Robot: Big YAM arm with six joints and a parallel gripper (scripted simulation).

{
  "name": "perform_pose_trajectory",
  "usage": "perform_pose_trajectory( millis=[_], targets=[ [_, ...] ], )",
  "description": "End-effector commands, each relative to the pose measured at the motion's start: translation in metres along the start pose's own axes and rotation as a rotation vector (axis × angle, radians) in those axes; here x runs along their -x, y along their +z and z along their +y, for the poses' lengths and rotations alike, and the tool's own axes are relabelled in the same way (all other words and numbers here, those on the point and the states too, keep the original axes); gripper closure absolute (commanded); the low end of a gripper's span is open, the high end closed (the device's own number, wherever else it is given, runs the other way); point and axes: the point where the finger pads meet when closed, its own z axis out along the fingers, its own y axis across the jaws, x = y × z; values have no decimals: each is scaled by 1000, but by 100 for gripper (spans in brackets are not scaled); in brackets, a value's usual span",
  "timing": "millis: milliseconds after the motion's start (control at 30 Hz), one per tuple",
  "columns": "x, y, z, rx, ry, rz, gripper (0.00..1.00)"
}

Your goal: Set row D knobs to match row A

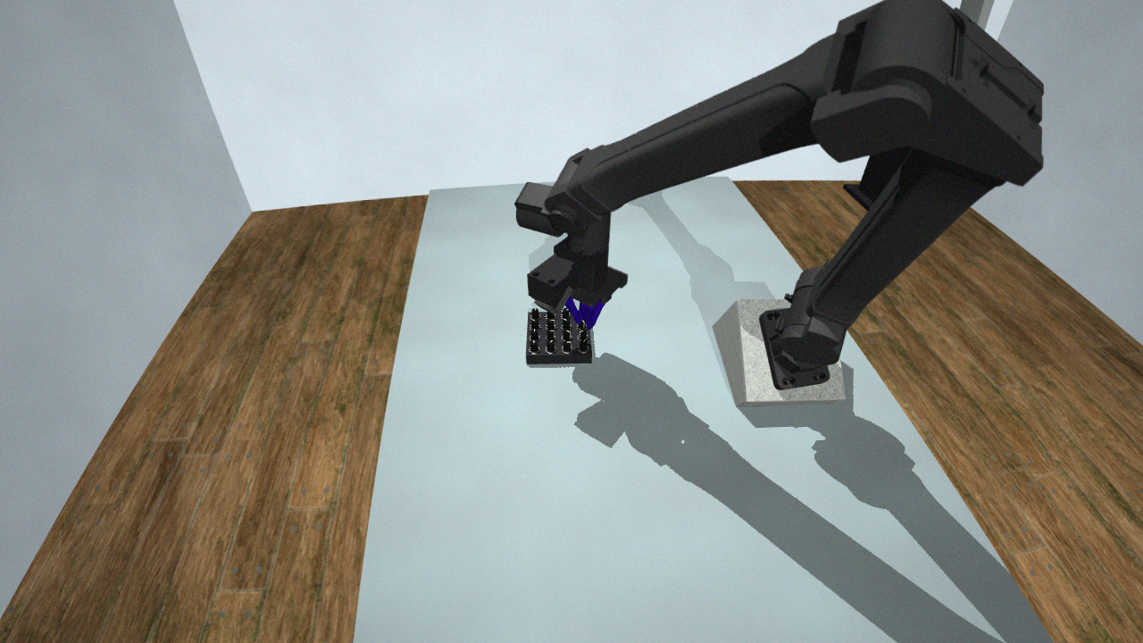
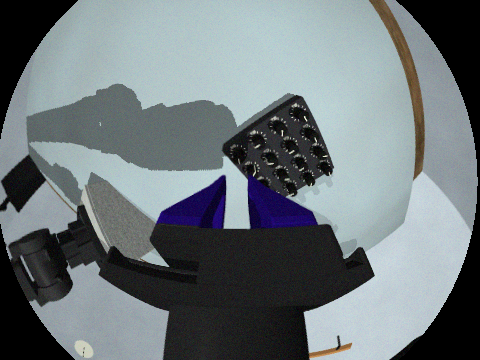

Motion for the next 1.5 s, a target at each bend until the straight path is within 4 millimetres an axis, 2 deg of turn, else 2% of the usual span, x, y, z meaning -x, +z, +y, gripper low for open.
perform_pose_trajectory(
  millis=[0,167,233,267,300,400,967,1467],
  targets=[
    [8,-21,-18,-55,147,-12,80],
    [8,-24,-21,-62,285,-18,80],
    [8,-24,-21,-62,285,-18,80],
    [6,-19,-12,-39,362,-12,80],
    [6,-20,-11,-38,388,-12,80],
    [7,-26,-19,-57,465,-23,80],
    [8,-32,-20,-50,913,-34,80],
    [8,-28,-17,-40,942,-29,80]
  ],
)
